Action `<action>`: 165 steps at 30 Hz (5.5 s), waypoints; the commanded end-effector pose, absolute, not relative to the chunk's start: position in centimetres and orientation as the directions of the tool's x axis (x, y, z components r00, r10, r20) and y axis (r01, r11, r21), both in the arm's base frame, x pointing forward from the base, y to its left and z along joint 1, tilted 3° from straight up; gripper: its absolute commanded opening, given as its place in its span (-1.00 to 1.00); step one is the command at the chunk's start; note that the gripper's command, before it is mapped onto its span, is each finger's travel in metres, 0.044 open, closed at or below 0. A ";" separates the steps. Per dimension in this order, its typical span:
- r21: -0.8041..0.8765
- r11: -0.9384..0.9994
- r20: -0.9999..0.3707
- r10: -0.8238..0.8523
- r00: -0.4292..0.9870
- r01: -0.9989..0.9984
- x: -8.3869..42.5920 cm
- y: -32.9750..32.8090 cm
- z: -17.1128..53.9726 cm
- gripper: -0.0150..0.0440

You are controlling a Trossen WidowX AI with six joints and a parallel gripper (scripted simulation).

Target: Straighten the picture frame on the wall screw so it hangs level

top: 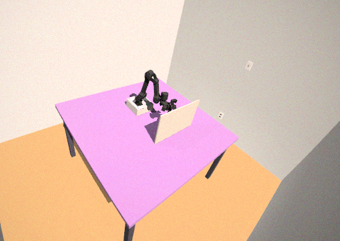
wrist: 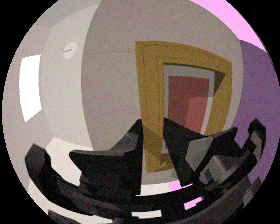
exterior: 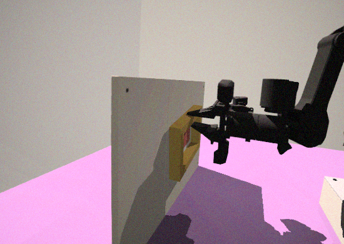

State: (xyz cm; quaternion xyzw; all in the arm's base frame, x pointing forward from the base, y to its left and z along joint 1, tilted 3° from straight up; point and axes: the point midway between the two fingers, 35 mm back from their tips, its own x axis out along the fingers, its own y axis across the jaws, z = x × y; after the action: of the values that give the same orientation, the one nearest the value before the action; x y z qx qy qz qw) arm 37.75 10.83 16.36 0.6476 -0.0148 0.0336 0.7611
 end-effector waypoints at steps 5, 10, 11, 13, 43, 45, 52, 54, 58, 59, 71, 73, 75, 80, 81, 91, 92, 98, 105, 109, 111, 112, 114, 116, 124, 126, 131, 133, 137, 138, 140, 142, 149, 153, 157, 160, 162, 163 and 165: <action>0.986 0.153 0.065 0.034 0.997 -0.070 37.8 10.9 16.4 -0.49; 0.986 0.153 0.065 0.034 0.997 -0.070 37.7 10.9 16.5 -0.49; 0.986 0.153 0.065 0.034 0.997 -0.070 37.7 10.9 16.6 -0.49; 0.986 0.153 0.065 0.034 0.997 -0.070 37.7 10.9 16.6 -0.49; 0.986 0.153 0.065 0.034 0.997 -0.070 37.7 10.9 17.0 -0.49; 0.986 0.153 0.065 0.034 0.997 -0.070 37.7 10.9 17.0 -0.49; 0.986 0.153 0.065 0.034 0.997 -0.070 37.7 10.9 17.1 -0.49; 0.986 0.153 0.065 0.034 0.997 -0.070 37.7 10.9 17.1 -0.49; 0.986 0.153 0.066 0.034 0.997 -0.070 37.7 11.0 17.2 -0.49; 0.986 0.153 0.066 0.034 0.997 -0.070 37.7 11.0 17.2 -0.49; 0.986 0.153 0.066 0.034 0.997 -0.070 37.7 11.0 17.3 -0.49; 0.986 0.153 0.066 0.034 0.997 -0.070 37.7 11.0 17.3 -0.49; 0.986 0.153 0.066 0.034 0.997 -0.070 37.7 11.0 17.4 -0.49; 0.986 0.153 0.066 0.034 0.997 -0.070 37.7 11.0 17.4 -0.49; 0.986 0.153 0.066 0.034 0.997 -0.070 37.7 11.0 17.4 -0.49; 0.986 0.153 0.066 0.034 0.997 -0.070 37.7 11.0 17.6 -0.49; 0.986 0.153 0.066 0.034 0.997 -0.070 37.7 11.0 17.6 -0.49; 0.986 0.153 0.066 0.034 0.997 -0.070 37.7 11.0 17.6 -0.49; 0.986 0.153 0.066 0.034 0.997 -0.070 37.7 11.0 17.7 -0.49; 0.986 0.153 0.066 0.034 0.997 -0.070 37.7 11.0 17.6 -0.49; 0.986 0.153 0.066 0.034 0.997 -0.070 37.7 11.0 17.6 -0.49; 0.986 0.153 0.066 0.034 0.997 -0.070 37.7 11.0 17.6 -0.49; 0.986 0.153 0.066 0.034 0.997 -0.070 37.7 11.0 17.5 -0.49; 0.986 0.153 0.066 0.034 0.997 -0.070 37.7 11.0 17.5 -0.49; 0.986 0.153 0.066 0.034 0.997 -0.070 37.7 11.0 17.6 -0.49; 0.986 0.153 0.066 0.034 0.997 -0.070 37.7 10.9 17.6 -0.49; 0.986 0.153 0.066 0.034 0.997 -0.070 37.7 10.9 17.5 -0.49; 0.986 0.153 0.066 0.034 0.997 -0.070 37.7 10.9 17.5 -0.49; 0.986 0.153 0.066 0.034 0.997 -0.070 37.7 10.8 17.5 -0.49; 0.986 0.153 0.066 0.034 0.997 -0.070 37.7 10.8 17.5 -0.49; 0.986 0.153 0.066 0.034 0.997 -0.070 37.7 10.8 17.5 -0.49; 0.986 0.153 0.066 0.034 0.997 -0.070 37.7 10.8 17.5 -0.49; 0.986 0.153 0.066 0.034 0.997 -0.070 37.7 10.6 17.6 -0.49; 0.986 0.153 0.066 0.034 0.997 -0.070 37.7 10.4 17.6 -0.49; 0.986 0.153 0.066 0.034 0.997 -0.070 37.7 10.3 17.6 -0.49; 0.986 0.153 0.066 0.034 0.997 -0.070 37.7 10.3 17.6 -0.49; 0.986 0.153 0.066 0.034 0.997 -0.070 37.7 10.3 17.6 -0.49; 0.986 0.153 0.066 0.034 0.997 -0.070 37.7 10.3 17.6 -0.49; 0.986 0.153 0.066 0.034 0.997 -0.070 37.7 10.3 17.5 -0.49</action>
State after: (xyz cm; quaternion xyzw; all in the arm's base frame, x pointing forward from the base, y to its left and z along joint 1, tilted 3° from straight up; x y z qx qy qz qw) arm 37.74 10.25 17.30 0.6456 -0.0112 0.0300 0.7630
